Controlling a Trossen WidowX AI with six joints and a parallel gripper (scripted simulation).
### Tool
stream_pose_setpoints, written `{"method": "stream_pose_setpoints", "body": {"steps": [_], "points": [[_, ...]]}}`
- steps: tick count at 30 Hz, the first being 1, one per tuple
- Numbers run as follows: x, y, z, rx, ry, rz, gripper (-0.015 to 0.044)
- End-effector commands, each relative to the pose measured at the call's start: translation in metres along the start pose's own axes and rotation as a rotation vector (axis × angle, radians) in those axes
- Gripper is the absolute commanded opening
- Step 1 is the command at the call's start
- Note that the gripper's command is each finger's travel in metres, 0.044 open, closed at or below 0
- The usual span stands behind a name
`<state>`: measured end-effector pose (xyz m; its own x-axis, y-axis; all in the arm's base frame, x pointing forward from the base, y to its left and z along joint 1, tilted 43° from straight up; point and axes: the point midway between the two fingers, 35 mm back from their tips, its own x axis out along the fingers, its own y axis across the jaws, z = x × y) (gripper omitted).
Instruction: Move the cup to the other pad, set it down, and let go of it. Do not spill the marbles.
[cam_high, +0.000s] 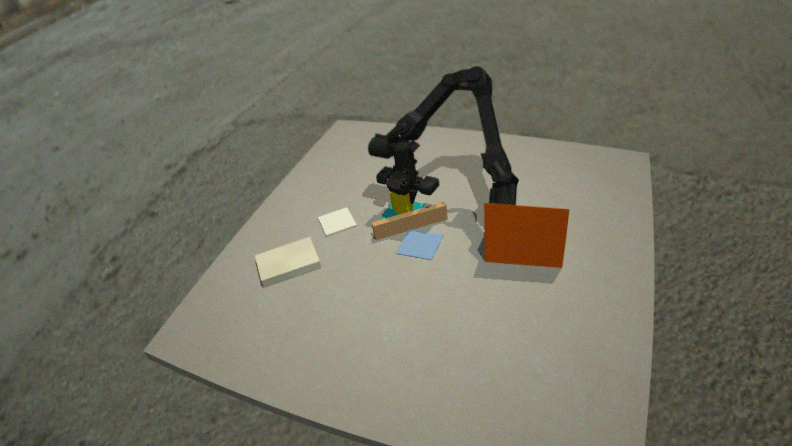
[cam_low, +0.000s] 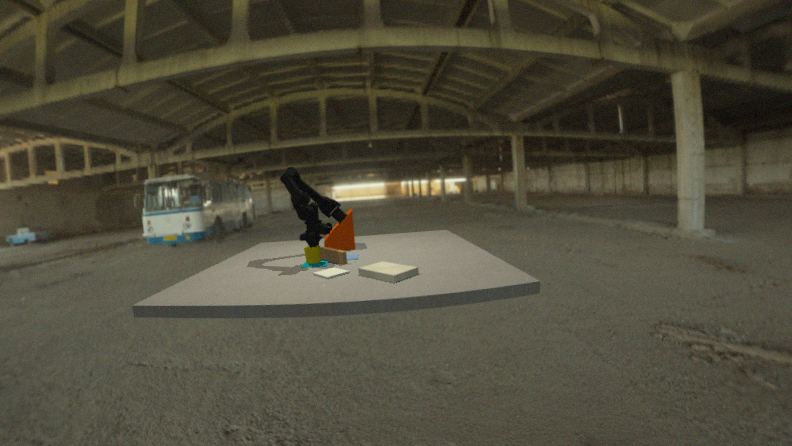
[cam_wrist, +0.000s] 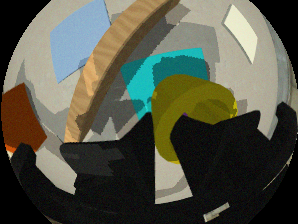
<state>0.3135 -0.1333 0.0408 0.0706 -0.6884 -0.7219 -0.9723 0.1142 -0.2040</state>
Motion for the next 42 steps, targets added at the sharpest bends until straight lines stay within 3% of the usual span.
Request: {"method": "stream_pose_setpoints", "body": {"steps": [1,6,12,42], "points": [[0.000,0.000,0.000,0.002,0.000,0.000,0.0000],[0.000,0.000,0.000,0.002,0.000,0.000,0.0000],[0.000,0.000,0.000,0.002,0.000,0.000,0.0147],[-0.035,-0.001,0.002,-0.001,-0.005,0.003,0.0147]]}}
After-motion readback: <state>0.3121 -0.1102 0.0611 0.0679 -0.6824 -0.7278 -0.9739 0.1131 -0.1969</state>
